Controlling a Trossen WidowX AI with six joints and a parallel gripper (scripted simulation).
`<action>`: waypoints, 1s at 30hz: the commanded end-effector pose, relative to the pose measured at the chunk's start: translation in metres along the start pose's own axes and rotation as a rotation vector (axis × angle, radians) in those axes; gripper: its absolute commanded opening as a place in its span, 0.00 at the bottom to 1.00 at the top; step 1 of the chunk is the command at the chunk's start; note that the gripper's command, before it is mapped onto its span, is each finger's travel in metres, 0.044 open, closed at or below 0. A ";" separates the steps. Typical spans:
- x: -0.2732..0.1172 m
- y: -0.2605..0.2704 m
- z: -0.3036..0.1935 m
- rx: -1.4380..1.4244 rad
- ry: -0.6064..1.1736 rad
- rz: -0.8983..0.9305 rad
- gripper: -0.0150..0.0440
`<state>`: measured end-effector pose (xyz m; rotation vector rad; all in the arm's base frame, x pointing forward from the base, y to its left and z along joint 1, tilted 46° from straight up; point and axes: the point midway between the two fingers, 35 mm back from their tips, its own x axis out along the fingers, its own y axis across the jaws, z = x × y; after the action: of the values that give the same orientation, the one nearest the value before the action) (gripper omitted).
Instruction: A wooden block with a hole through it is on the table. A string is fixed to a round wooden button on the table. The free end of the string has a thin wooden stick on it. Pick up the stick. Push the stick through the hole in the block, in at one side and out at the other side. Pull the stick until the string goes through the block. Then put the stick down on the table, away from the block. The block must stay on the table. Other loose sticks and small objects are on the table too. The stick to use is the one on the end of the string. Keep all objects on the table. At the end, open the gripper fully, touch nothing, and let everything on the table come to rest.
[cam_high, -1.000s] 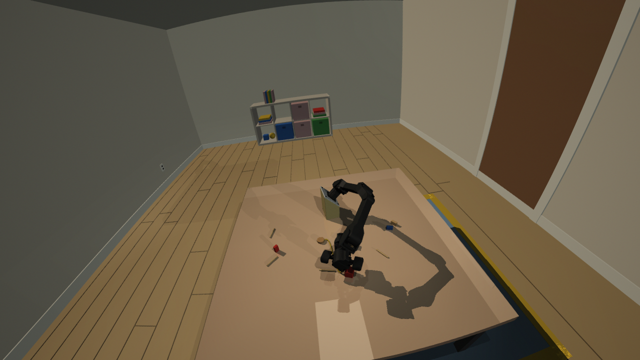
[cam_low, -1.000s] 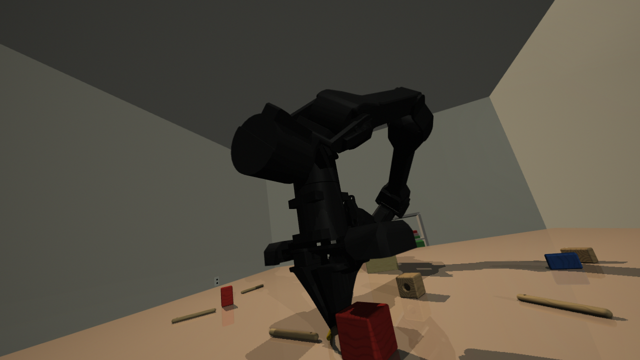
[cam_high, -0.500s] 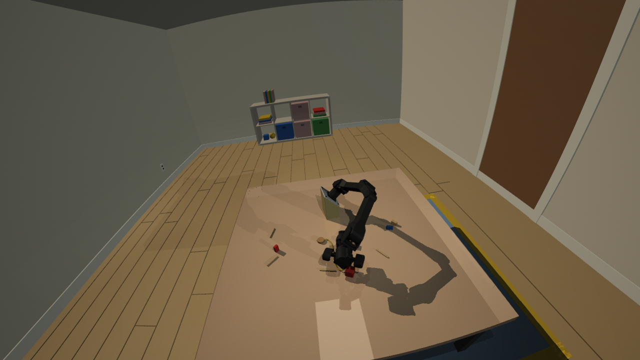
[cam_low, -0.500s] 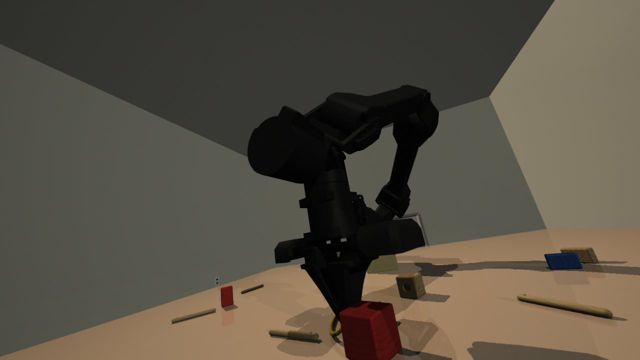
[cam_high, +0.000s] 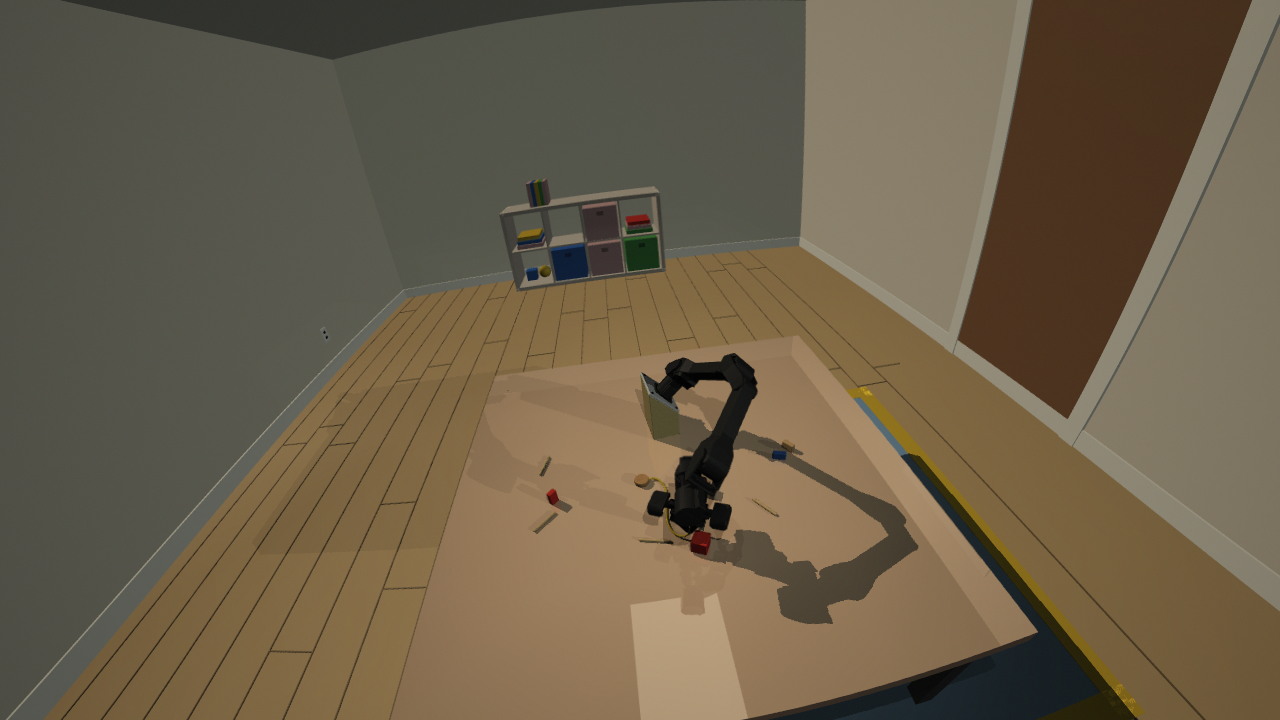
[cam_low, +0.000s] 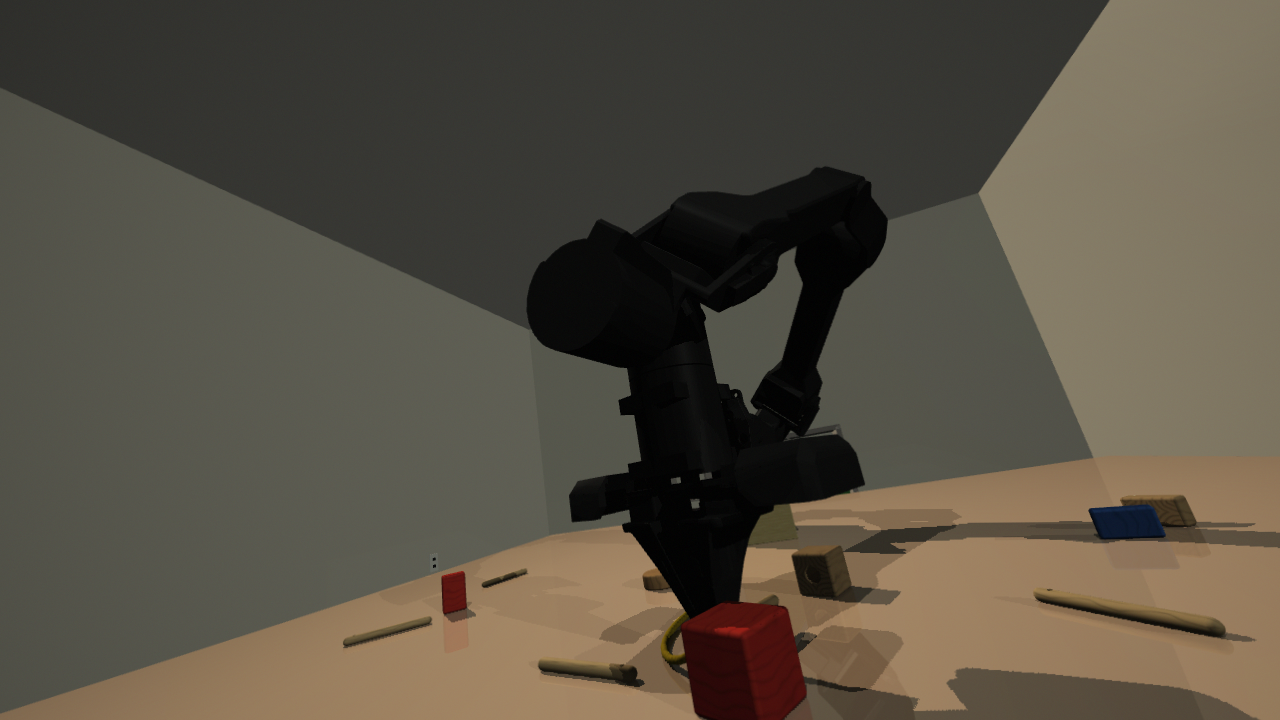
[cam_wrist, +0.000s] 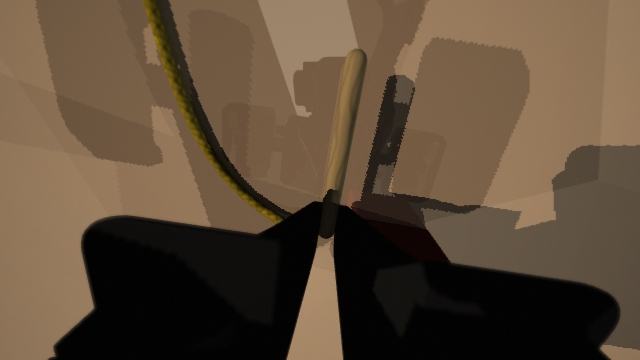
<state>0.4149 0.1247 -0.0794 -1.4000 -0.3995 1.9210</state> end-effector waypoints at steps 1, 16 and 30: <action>0.001 0.000 0.005 0.006 -0.004 -0.002 0.25; 0.001 0.001 0.023 0.007 -0.004 -0.002 0.25; 0.001 0.002 0.040 0.007 -0.005 -0.002 0.25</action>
<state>0.3819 0.1300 -0.0673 -1.3975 -0.3988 1.9222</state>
